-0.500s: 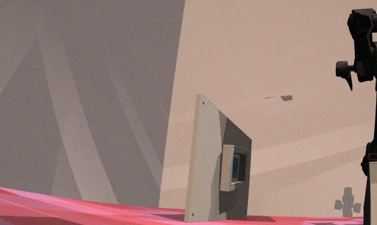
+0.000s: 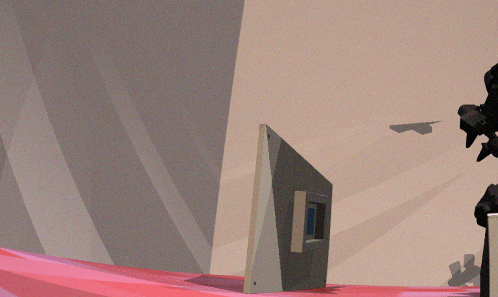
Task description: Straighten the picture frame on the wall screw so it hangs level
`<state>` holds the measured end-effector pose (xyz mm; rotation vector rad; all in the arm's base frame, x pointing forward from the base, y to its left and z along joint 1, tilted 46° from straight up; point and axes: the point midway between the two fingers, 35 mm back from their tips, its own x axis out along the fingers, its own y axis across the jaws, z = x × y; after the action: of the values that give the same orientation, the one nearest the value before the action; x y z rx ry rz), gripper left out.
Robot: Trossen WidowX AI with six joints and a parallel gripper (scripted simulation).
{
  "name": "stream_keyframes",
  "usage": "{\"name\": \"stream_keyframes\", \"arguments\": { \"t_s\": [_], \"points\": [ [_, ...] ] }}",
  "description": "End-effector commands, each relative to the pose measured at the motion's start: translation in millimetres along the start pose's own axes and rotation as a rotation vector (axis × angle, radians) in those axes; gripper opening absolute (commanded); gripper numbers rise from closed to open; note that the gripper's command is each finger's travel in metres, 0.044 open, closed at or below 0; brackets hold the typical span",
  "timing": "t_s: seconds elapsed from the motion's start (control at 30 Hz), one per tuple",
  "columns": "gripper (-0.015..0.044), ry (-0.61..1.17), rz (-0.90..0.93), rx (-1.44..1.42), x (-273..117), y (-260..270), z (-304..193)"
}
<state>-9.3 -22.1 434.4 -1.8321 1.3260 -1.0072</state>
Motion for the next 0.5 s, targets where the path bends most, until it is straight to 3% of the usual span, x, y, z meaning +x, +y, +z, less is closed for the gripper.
{"name": "stream_keyframes", "arguments": {
  "t_s": [0.0,0.23,0.47],
  "points": [
    [0.026,-0.224,-0.006,0.555,61.9,12.8,34.3],
    [0.026,-0.438,0.071,1.033,94.8,17.8,87.5],
    [0.026,-0.641,0.25,1.48,103.9,21.0,152.9]
  ]
}}
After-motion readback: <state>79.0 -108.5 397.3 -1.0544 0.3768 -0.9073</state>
